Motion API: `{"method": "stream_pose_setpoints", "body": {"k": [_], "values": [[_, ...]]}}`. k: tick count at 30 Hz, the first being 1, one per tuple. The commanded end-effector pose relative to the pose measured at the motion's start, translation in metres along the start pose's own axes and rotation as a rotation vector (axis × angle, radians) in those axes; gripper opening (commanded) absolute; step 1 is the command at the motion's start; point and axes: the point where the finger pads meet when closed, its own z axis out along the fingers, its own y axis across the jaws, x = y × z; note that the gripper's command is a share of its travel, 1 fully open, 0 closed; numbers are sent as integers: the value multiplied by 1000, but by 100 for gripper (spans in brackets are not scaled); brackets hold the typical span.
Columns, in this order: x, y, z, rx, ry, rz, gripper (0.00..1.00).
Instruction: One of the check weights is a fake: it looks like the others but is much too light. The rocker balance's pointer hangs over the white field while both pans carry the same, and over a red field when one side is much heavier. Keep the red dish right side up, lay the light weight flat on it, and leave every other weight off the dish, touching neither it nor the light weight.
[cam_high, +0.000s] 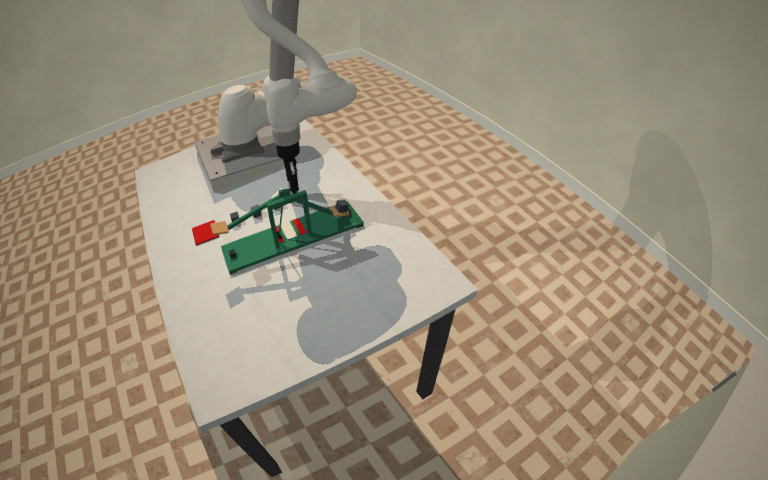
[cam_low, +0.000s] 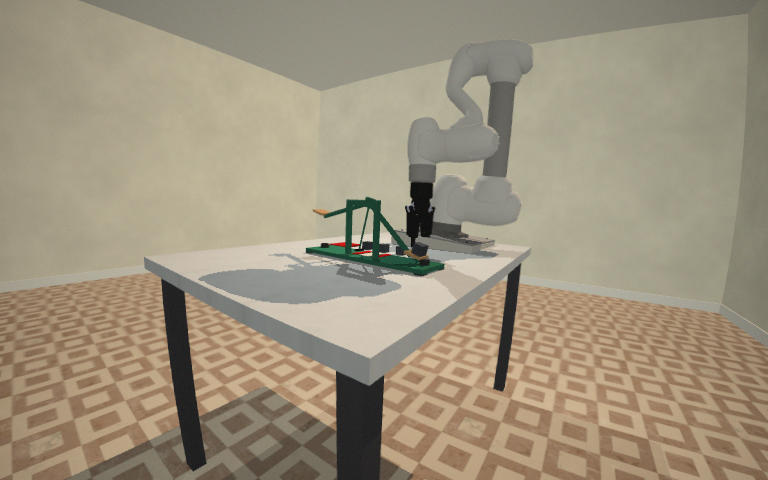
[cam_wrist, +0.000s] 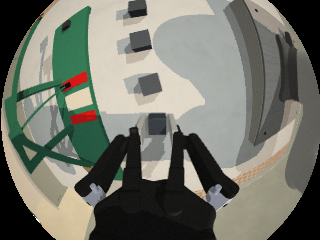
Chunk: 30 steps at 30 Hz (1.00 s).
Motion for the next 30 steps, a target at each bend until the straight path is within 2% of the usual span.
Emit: {"method": "stream_pose_setpoints", "body": {"k": [1,15,16,30], "values": [[0,0,0,0,0,0,35],[0,0,0,0,0,0,35],[0,0,0,0,0,0,24],[0,0,0,0,0,0,24]]}}
